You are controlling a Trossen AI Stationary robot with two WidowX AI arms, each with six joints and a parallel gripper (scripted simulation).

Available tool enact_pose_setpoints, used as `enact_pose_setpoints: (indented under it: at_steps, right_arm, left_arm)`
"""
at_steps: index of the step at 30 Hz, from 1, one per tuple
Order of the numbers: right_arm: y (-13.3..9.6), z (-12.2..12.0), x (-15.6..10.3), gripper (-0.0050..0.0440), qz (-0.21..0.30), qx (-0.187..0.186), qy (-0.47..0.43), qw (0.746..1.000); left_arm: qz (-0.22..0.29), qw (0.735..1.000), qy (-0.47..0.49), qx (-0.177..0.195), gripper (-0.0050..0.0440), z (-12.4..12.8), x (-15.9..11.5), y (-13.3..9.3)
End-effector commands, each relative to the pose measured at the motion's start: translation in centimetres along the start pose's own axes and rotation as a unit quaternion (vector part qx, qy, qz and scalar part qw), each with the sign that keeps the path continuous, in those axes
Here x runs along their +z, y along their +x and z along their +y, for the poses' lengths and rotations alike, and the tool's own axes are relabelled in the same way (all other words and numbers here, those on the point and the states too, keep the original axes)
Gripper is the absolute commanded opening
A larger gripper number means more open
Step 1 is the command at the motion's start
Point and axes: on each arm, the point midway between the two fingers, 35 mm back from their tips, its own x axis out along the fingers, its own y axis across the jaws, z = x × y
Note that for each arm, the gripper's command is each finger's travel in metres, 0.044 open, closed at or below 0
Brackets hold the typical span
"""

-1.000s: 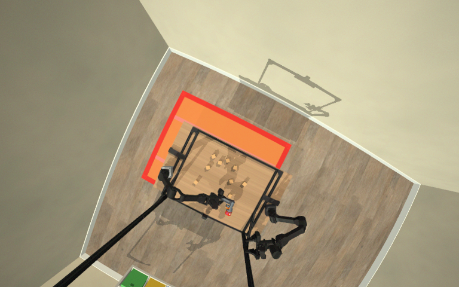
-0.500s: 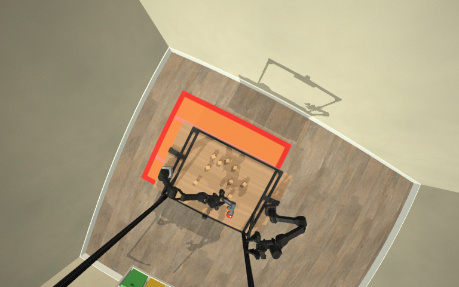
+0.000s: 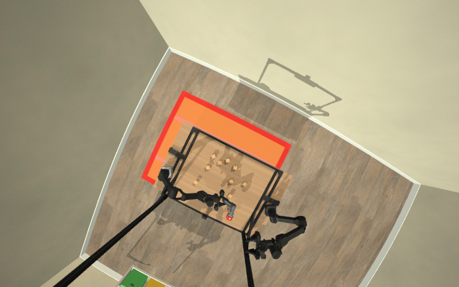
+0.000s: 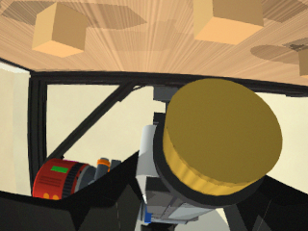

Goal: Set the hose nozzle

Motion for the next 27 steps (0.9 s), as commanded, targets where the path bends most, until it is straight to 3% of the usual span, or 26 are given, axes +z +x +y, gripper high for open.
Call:
enact_pose_setpoints:
  at_steps: [1,16,27]
  right_arm:
    - [0.0,0.0,0.1,0.0400,-0.001,0.000,0.000,1.000]
    - [0.0,0.0,0.1,0.0400,-0.001,0.000,0.000,1.000]
    - [0.4,0.3,-0.5,0.0400,0.004,0.002,0.006,1.000]
  left_arm:
    - [0.040,0.999,0.001,0.000,0.0000,0.1,-0.9,-0.2]
    - [0.139,0.990,0.005,-0.003,0.0000,0.1,-2.8,-1.6]
    - [0.144,0.990,0.005,-0.003,0.0000,0.1,-2.9,-1.7]
